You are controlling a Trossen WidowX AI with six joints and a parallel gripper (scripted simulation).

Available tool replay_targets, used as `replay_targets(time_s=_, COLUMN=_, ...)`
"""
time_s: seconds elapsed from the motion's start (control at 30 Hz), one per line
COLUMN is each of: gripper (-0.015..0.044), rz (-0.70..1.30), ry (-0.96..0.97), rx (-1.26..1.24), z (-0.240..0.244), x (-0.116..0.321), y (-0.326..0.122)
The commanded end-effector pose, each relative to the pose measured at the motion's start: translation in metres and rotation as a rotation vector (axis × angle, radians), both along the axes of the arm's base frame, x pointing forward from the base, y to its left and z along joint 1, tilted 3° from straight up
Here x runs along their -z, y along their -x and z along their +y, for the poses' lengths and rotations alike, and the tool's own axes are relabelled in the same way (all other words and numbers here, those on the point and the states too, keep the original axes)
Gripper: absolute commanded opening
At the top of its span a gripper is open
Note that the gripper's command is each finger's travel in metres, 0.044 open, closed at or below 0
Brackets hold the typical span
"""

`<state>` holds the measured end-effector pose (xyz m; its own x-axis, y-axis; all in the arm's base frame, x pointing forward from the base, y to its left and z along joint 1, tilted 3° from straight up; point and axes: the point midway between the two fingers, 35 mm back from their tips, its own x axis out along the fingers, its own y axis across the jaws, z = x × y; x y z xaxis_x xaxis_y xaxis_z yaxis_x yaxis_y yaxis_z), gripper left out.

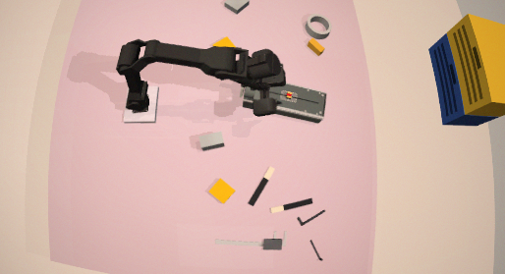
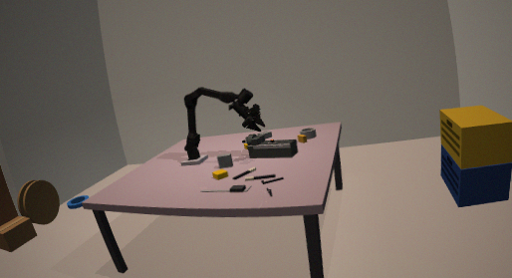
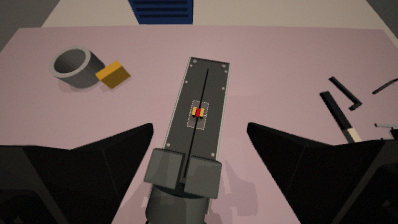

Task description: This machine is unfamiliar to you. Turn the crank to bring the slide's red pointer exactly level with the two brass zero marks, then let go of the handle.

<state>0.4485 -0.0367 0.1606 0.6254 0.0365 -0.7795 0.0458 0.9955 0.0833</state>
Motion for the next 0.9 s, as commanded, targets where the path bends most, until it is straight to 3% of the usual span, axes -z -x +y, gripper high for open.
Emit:
replay_targets(time_s=0.0, gripper=0.044, rz=-0.015, ry=0.001, rx=-0.003, z=-0.001, x=-0.029, y=-0.001)
replay_targets(time_s=0.17, gripper=0.044, rz=-0.013, ry=0.007, rx=0.015, z=0.008, x=-0.035, y=0.007)
replay_targets(time_s=0.87, gripper=0.044, rz=-0.083, ry=0.053, rx=0.228, z=0.077, x=-0.038, y=0.114)
